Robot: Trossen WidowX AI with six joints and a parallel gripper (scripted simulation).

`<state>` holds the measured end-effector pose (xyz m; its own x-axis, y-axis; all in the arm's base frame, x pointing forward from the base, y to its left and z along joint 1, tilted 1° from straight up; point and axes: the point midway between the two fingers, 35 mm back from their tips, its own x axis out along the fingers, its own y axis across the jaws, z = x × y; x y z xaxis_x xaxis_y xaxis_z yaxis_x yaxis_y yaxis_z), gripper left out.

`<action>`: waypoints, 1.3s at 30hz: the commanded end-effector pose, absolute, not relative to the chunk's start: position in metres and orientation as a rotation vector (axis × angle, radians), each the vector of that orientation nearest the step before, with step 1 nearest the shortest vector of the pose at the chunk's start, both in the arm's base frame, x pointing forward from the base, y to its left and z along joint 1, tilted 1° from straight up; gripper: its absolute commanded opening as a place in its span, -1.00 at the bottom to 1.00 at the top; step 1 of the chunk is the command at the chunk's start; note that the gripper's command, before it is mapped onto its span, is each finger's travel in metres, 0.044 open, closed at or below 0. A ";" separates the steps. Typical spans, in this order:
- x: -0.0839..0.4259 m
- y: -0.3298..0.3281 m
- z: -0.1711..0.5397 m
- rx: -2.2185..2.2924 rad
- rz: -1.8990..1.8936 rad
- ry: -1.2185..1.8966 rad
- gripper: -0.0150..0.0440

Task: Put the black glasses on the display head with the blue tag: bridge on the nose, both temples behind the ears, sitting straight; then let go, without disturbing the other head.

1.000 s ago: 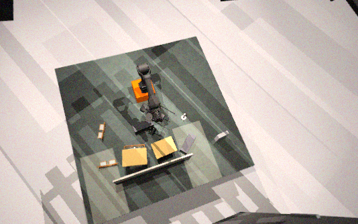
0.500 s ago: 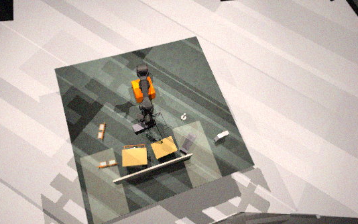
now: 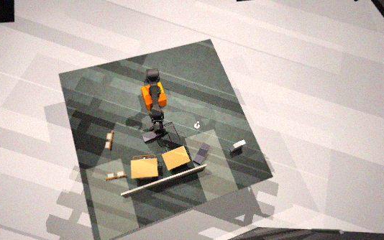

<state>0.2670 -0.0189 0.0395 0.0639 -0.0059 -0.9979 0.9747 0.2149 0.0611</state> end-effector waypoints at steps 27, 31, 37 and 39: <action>0.268 -0.022 0.004 1.058 -1.031 1.250 -0.49; 0.268 -0.022 0.001 1.058 -1.031 1.250 -0.49; 0.272 -0.021 0.001 1.058 -1.030 1.250 -0.49; 0.275 -0.020 0.001 1.059 -1.029 1.249 -0.49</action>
